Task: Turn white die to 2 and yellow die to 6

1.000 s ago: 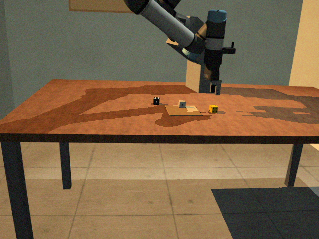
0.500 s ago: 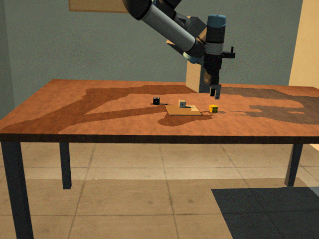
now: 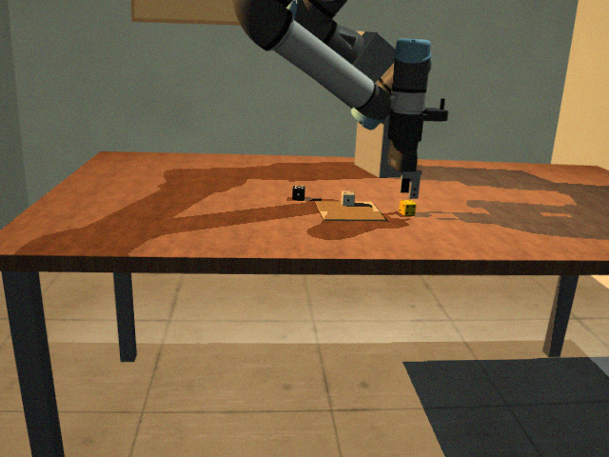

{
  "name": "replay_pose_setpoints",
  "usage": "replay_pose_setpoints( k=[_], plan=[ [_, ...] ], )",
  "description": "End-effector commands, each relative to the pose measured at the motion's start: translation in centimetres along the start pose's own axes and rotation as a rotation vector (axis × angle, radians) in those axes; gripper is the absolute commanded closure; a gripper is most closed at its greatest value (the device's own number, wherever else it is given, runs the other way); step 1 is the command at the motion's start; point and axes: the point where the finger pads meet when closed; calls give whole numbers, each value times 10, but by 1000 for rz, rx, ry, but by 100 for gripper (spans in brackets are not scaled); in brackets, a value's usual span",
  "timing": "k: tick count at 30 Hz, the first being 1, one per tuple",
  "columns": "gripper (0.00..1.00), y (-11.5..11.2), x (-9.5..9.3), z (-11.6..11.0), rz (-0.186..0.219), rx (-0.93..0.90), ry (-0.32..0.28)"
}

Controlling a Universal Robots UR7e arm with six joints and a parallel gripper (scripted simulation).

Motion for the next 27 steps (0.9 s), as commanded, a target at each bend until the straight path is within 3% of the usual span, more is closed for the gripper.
replay_pose_setpoints(
  k=[1,27],
  plan=[
    [13,0,-3,0,-1,0,0],
    [13,0,-8,0,-1,0,0]
  ],
)
Point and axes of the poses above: the point where the finger pads meet when closed, its own x axis back along the fingers, its own y axis across the jaws, z = x × y, and after that the axes turned 3 degrees about x, right-handed
